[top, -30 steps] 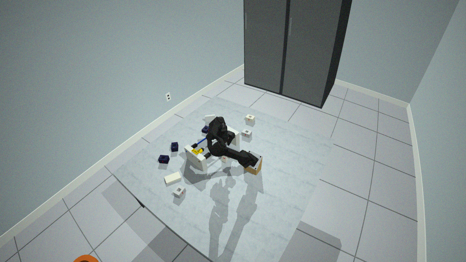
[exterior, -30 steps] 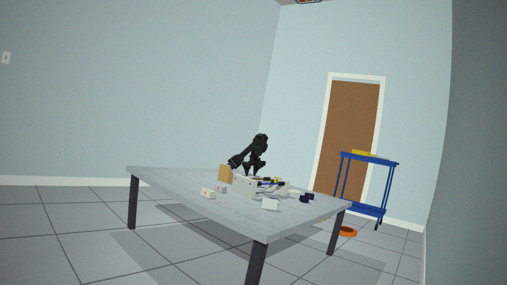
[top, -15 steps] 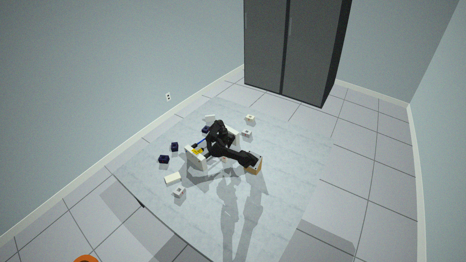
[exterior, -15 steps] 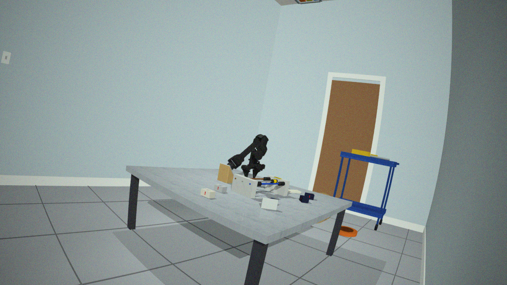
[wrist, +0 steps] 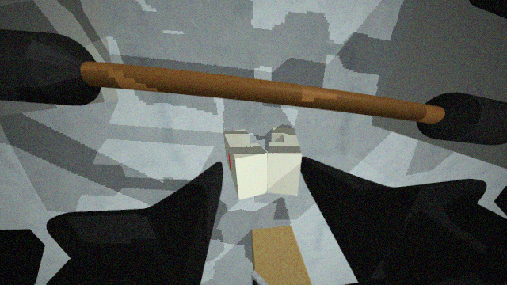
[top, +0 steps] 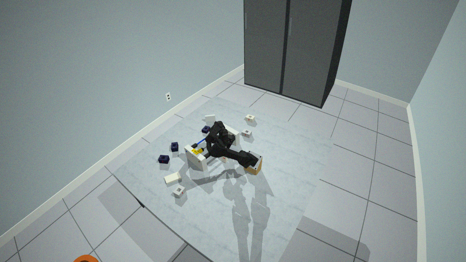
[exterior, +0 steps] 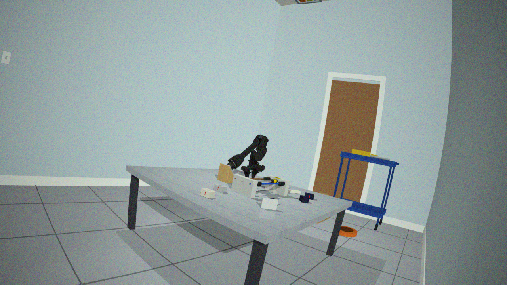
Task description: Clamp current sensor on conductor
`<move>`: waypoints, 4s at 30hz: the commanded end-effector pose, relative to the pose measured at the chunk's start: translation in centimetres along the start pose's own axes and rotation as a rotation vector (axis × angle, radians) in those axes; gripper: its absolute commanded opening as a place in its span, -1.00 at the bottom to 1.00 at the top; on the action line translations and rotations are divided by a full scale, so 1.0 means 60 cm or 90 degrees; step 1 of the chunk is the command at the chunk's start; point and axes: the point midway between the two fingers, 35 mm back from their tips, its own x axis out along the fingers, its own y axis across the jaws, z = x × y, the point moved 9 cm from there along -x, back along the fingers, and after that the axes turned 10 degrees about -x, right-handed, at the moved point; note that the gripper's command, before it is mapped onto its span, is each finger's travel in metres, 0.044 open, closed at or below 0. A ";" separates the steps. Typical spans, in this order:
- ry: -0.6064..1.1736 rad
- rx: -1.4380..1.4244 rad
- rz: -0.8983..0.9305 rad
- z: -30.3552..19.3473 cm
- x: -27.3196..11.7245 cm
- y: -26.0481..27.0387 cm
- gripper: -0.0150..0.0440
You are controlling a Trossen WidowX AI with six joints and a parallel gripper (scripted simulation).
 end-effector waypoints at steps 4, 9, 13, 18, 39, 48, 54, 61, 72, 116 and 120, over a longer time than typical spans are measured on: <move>0.000 -0.001 0.001 0.000 0.000 0.000 0.37; 0.000 -0.001 0.001 0.000 0.000 0.000 0.26; 0.000 0.000 -0.001 0.003 -0.013 -0.001 -0.09; 0.001 0.002 -0.004 0.008 -0.053 -0.005 -0.49; -0.003 0.036 -0.001 0.001 -0.190 -0.002 -0.49; -0.028 0.200 -0.012 0.018 -0.186 -0.010 -0.49; -0.047 0.312 -0.014 0.029 -0.184 -0.015 -0.49; -0.070 0.442 -0.011 0.043 -0.182 -0.020 -0.49; -0.105 0.644 0.006 0.065 -0.178 -0.027 -0.49; -0.162 1.084 0.097 0.127 -0.130 -0.042 -0.49; -0.162 1.084 0.097 0.129 -0.119 -0.043 -0.49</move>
